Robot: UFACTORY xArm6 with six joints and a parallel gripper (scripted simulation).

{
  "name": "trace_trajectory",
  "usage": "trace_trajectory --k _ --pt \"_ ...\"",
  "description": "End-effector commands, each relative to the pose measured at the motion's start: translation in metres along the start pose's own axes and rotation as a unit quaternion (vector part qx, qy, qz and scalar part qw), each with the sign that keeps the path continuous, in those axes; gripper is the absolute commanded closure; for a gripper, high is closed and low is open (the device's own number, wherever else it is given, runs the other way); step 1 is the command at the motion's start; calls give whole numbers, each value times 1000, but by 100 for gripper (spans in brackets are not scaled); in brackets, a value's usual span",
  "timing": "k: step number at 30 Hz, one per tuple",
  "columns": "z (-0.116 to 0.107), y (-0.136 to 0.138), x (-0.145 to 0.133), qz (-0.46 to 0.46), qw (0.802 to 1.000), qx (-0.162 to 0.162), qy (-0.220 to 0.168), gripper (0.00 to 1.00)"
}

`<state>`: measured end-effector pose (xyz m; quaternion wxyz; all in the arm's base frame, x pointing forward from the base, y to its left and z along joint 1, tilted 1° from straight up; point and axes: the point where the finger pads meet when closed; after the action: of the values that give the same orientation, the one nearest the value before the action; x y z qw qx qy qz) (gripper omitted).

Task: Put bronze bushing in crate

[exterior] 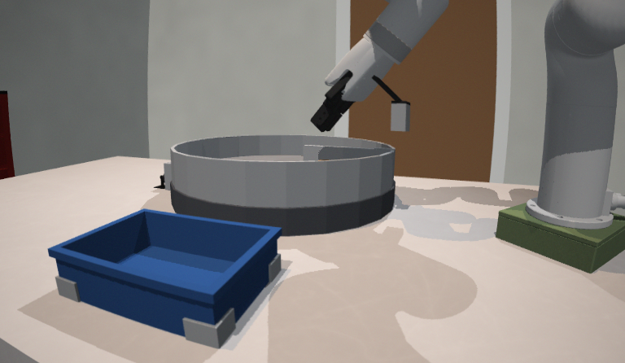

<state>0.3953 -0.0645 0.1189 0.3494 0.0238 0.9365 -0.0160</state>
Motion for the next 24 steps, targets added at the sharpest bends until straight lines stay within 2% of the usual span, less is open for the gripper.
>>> trace_trajectory --k 1,4,24 --pt "10 0 7 0 1000 1 -1 86" --pt "17 1 13 0 1000 1 -1 86" --pt "18 1 14 0 1000 1 -1 86"
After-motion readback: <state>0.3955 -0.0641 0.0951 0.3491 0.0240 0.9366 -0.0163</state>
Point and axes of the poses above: the point where the finger pads meet when closed, its own z axis out along the fingers, its own y axis across the jaws, x = y × z, and after that the axes turned 3 degrees about -z, right-handed
